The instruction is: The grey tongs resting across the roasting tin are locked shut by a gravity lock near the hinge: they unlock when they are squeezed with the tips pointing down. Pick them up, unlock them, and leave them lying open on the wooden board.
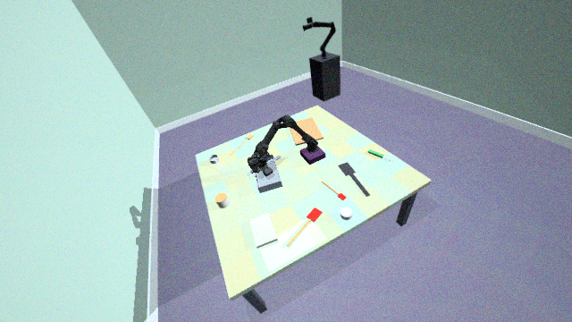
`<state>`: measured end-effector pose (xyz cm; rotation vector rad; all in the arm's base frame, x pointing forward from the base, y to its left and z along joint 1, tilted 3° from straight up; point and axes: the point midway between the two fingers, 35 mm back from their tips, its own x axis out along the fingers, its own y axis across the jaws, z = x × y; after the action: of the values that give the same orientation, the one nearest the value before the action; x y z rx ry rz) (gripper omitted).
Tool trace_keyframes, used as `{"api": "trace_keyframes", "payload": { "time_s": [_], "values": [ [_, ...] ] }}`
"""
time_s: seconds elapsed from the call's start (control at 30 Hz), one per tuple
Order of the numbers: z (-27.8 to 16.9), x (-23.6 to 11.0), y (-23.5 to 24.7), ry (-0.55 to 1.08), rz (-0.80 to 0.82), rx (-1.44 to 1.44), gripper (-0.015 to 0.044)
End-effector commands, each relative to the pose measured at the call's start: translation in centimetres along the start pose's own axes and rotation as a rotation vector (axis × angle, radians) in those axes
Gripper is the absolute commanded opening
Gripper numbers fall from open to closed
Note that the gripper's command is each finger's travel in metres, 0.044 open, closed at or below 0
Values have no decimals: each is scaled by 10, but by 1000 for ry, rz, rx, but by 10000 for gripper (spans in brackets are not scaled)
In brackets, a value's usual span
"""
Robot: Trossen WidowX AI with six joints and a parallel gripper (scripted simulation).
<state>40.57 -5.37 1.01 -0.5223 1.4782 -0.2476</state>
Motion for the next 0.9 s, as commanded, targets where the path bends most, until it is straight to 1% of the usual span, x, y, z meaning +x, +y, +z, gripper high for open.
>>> {"api": "trace_keyframes", "payload": {
  "time_s": [0.0,0.13,0.3,0.37,0.43,0.57,0.87],
  "values": [
    [0,0,0,-1,2,0,62],
    [0,0,0,-1,2,0,35],
    [0,0,0,-1,2,0,-96],
    [1,-8,-4,0,2,-1,-149],
    [3,-22,-13,1,2,-3,-150],
    [2,-64,-37,6,2,-8,-150],
    [1,-66,-39,6,2,-8,-150]
  ]
}}
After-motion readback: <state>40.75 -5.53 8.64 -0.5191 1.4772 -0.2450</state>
